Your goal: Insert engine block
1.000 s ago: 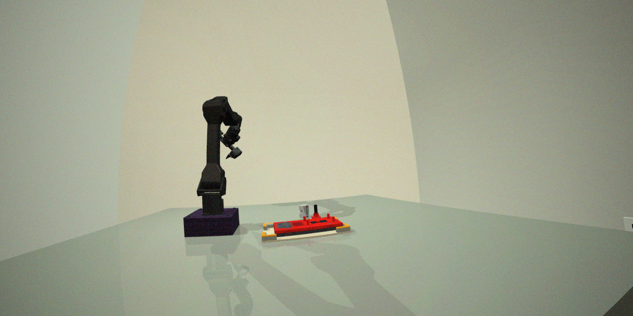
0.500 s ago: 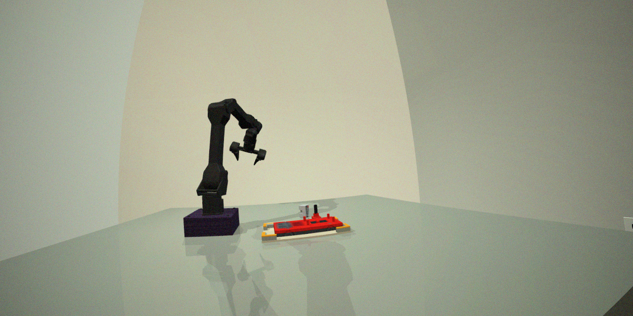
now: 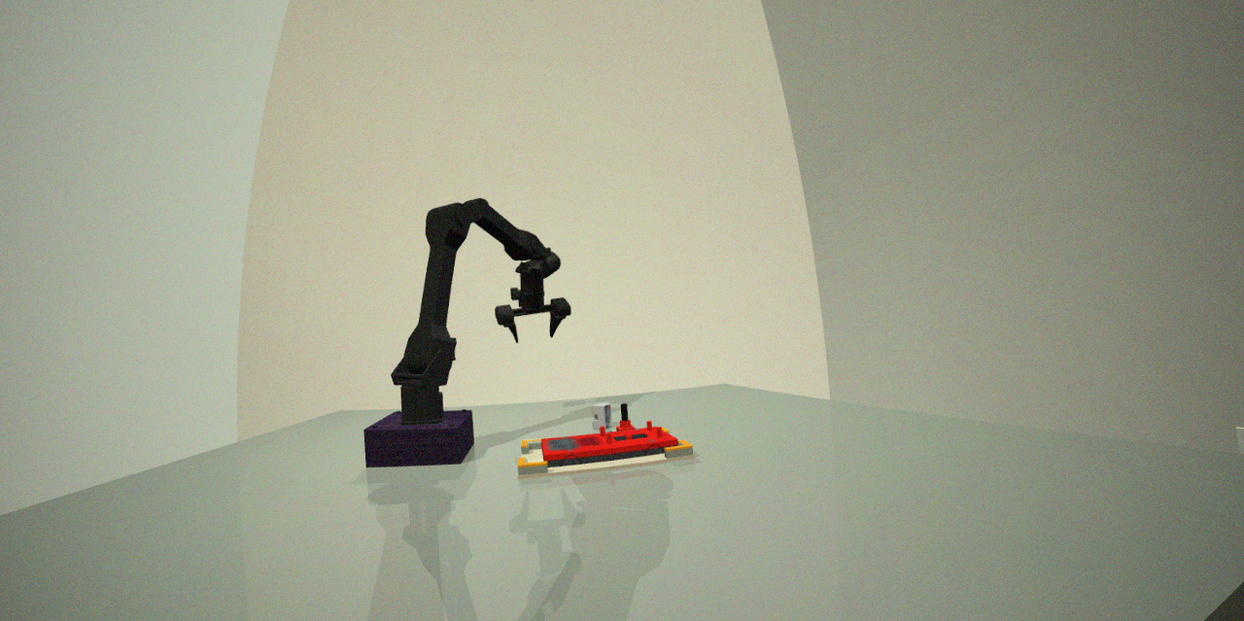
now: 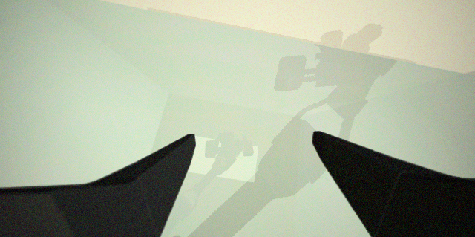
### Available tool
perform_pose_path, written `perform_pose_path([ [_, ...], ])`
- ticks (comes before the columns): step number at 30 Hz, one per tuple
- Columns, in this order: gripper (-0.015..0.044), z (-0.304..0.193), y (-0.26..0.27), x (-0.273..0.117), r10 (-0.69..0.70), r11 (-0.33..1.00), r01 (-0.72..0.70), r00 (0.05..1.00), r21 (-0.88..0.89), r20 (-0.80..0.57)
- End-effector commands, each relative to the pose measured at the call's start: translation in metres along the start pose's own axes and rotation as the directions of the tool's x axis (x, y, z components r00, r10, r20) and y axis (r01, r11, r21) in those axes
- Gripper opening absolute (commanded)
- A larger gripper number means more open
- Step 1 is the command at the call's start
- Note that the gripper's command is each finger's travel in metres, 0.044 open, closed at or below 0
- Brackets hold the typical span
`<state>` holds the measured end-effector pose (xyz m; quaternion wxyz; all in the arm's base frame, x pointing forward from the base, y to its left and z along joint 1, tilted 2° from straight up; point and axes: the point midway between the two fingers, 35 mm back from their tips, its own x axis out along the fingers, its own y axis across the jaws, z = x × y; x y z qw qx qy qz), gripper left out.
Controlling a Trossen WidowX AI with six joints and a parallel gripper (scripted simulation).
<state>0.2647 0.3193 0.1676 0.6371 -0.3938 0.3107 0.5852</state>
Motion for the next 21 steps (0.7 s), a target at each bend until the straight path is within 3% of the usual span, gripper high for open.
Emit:
perform_pose_path([
  [1,0.044,-0.03,-0.02,0.001,-0.019,0.996,0.011,0.997,-0.094,-0.08],
  [10,0.044,-0.107,-0.057,-0.01,-0.032,0.958,-0.046,0.964,-0.285,-0.262],
  [21,0.044,-0.194,-0.077,-0.032,0.03,0.834,-0.266,0.896,-0.483,-0.443],
])
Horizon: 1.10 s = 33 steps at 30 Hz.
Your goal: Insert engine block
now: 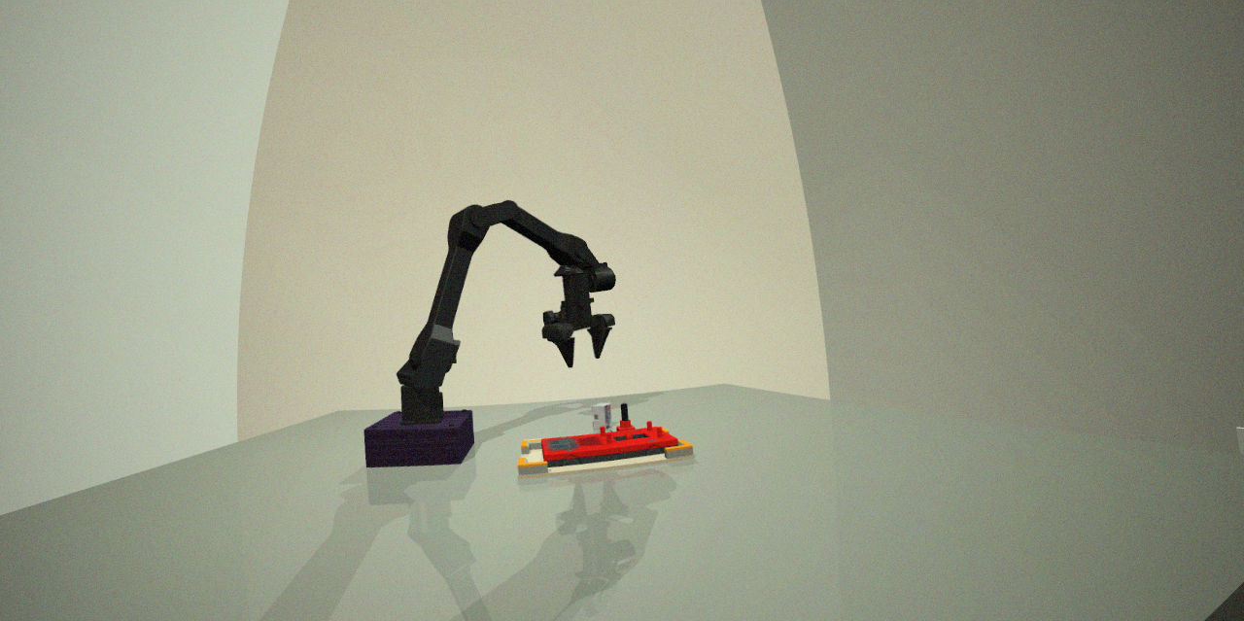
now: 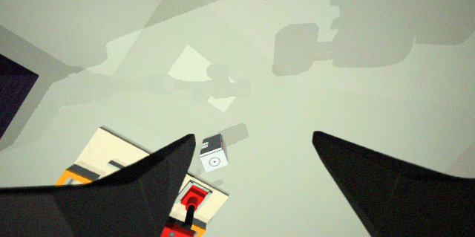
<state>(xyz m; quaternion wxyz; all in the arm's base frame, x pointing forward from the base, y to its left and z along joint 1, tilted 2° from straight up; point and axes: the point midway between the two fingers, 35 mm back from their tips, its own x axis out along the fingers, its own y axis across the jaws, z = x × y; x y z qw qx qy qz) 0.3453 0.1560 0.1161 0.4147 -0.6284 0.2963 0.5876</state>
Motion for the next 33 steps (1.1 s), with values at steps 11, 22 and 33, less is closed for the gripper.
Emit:
perform_pose_path([
  [11,0.044,-0.071,0.033,0.009,0.152,0.953,-0.169,0.985,-0.253,-0.083],
  [22,0.044,-0.074,0.038,0.044,0.153,0.953,-0.169,0.985,-0.253,-0.084],
  [33,0.044,-0.077,0.042,0.061,0.153,0.953,-0.169,0.985,-0.253,-0.084],
])
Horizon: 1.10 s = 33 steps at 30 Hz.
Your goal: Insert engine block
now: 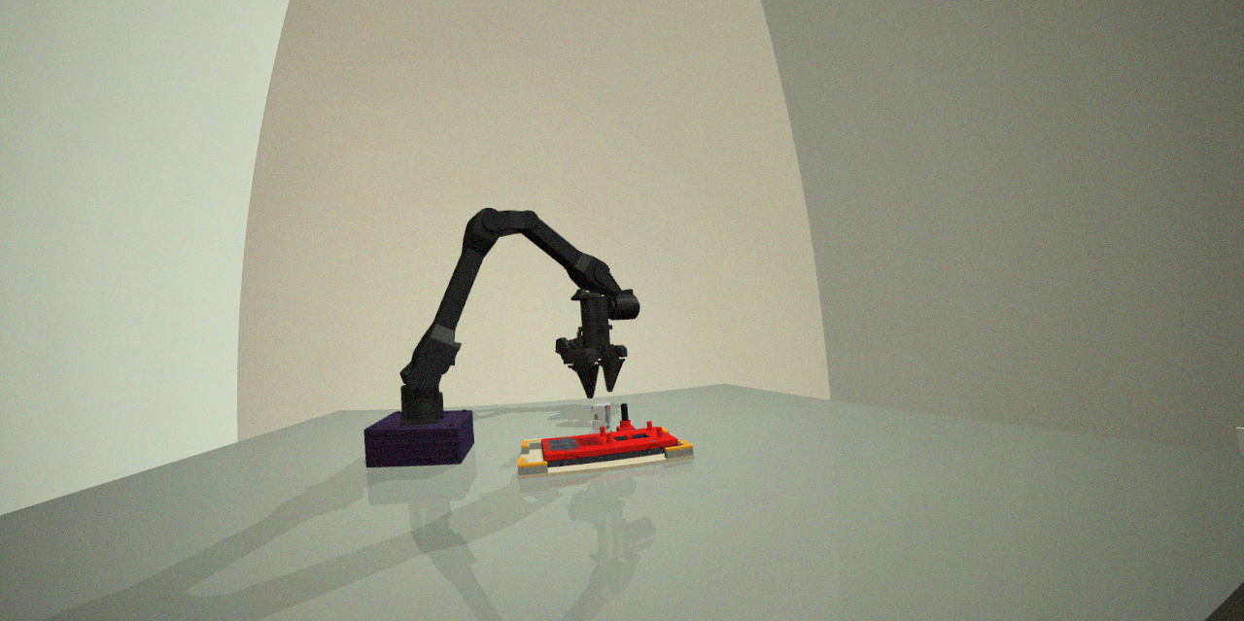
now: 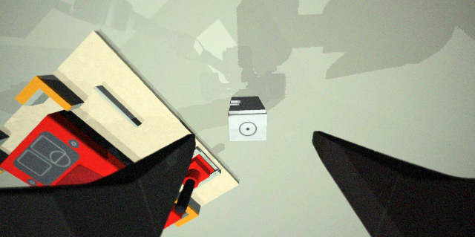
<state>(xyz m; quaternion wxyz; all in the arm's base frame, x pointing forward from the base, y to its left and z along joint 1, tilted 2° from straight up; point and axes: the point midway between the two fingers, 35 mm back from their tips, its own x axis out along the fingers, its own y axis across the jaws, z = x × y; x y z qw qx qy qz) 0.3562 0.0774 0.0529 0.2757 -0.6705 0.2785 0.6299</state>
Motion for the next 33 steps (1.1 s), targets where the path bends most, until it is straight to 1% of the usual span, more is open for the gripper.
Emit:
perform_pose_path([
  [1,0.044,0.0,0.002,0.008,0.012,1.0,-0.012,1.0,-0.006,0.002],
  [33,0.044,0.0,0.003,0.058,0.012,1.0,-0.012,1.0,-0.006,0.002],
])
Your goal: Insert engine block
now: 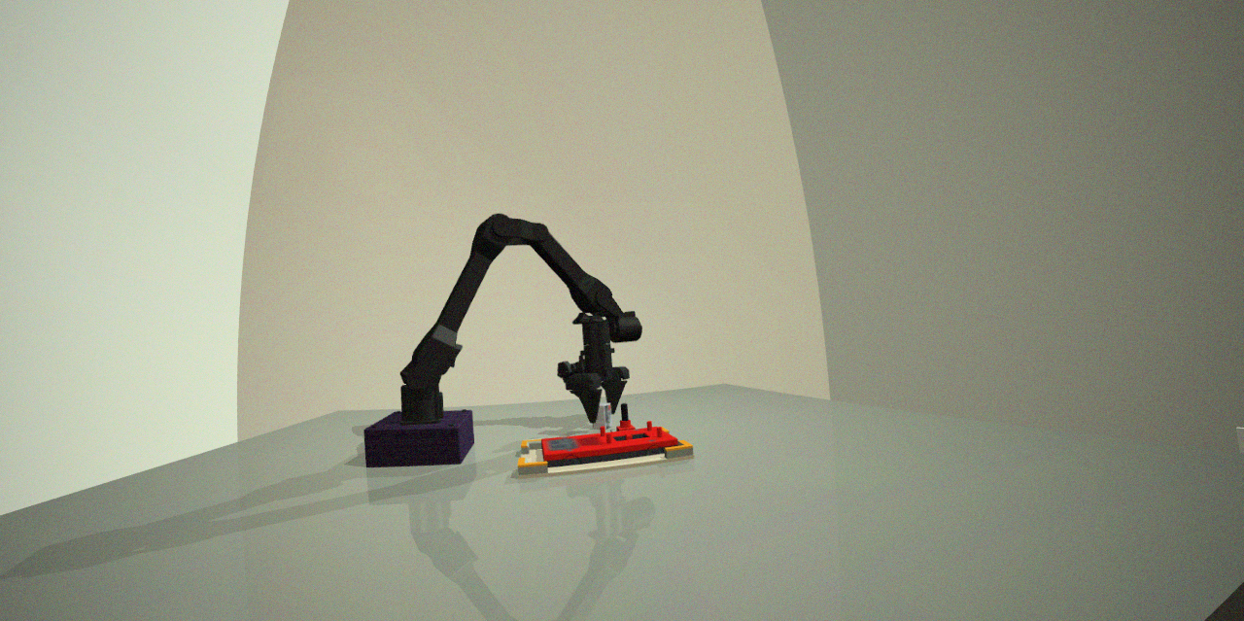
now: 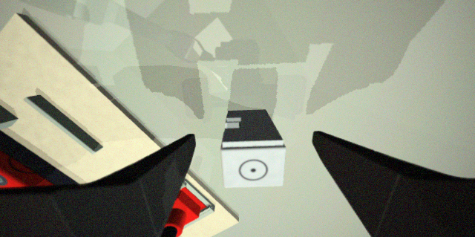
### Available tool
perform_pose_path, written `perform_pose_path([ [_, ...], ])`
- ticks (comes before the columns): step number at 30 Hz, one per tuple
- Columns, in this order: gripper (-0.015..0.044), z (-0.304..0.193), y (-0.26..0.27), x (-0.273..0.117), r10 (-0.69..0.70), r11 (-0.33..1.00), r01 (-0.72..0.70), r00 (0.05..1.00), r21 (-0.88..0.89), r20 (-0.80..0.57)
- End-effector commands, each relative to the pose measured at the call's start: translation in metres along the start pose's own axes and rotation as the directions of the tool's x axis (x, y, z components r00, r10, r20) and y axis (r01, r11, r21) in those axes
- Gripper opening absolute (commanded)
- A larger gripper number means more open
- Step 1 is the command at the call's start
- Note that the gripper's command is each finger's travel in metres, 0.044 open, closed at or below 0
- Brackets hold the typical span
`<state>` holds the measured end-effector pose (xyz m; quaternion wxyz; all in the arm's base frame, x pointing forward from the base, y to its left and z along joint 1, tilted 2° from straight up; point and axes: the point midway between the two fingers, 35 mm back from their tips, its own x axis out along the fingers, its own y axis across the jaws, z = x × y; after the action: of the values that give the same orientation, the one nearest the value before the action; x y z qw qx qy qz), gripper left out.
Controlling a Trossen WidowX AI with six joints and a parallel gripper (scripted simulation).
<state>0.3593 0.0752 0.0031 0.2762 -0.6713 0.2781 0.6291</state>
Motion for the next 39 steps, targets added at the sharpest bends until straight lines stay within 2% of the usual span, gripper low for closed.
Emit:
perform_pose_path([
  [1,0.044,0.001,0.003,0.008,0.014,1.0,-0.014,1.0,-0.006,0.003],
  [12,0.0151,0.001,0.003,0.008,0.014,1.0,-0.014,1.0,-0.006,0.003],
  [19,0.0105,0.001,0.003,0.008,0.014,1.0,-0.014,1.0,-0.006,0.003],
  [23,0.0,0.0,0.002,0.004,0.014,1.0,-0.014,1.0,-0.006,0.003],
  [39,0.0,-0.006,-0.005,-0.045,0.013,1.0,-0.013,1.0,-0.006,0.003],
])
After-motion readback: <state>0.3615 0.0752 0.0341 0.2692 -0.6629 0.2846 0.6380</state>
